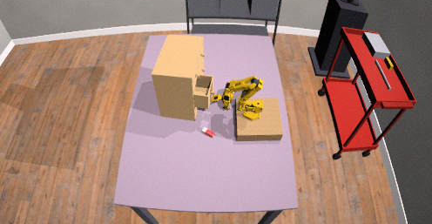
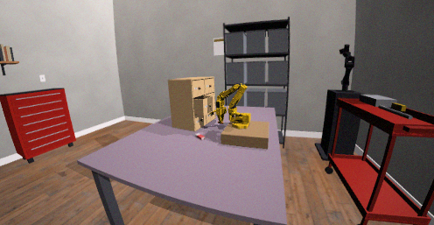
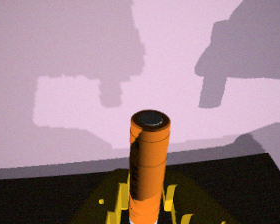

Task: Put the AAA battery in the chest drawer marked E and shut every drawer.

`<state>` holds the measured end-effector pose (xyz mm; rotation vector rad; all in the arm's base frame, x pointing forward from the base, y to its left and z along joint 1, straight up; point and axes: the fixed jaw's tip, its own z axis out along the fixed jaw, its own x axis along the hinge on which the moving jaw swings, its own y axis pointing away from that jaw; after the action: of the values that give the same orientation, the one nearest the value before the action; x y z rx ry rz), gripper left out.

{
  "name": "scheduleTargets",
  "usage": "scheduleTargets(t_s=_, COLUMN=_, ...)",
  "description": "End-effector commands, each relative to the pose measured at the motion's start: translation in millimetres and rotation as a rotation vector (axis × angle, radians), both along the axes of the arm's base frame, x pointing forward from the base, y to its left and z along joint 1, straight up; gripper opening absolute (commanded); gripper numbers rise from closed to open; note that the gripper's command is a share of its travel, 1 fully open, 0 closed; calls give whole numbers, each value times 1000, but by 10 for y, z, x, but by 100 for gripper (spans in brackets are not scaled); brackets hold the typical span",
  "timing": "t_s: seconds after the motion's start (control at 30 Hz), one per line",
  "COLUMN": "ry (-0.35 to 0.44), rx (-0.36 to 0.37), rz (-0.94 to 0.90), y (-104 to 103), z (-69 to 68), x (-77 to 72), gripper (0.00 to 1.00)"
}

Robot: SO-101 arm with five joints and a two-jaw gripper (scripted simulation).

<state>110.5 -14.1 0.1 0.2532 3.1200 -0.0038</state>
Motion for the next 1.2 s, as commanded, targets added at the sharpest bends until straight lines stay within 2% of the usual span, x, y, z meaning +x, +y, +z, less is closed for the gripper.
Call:
scheduleTargets(t_s=0.0, ry=10, rx=3, rz=6, y=24, z=-3, x=-32, gripper=0)
scheduleTargets(t_s=0.1, ry=10, rx=3, rz=6, y=24, z=-3, x=-32, gripper=0)
scheduleTargets(t_s=0.6, ry=-218, rx=-39, rz=4, y=17, z=395, x=-3, gripper=0)
scheduleTargets(t_s=0.67, ry=-218, rx=-39, rz=4, y=17, z=395, x=-3, gripper=0)
scheduleTargets(t_s=0.83, ry=-290, rx=-53, rz=4, y=22, z=493, x=-32, gripper=0)
scheduleTargets(t_s=1.17, ry=-290, rx=-53, rz=4, y=22, z=493, x=-32, gripper=0)
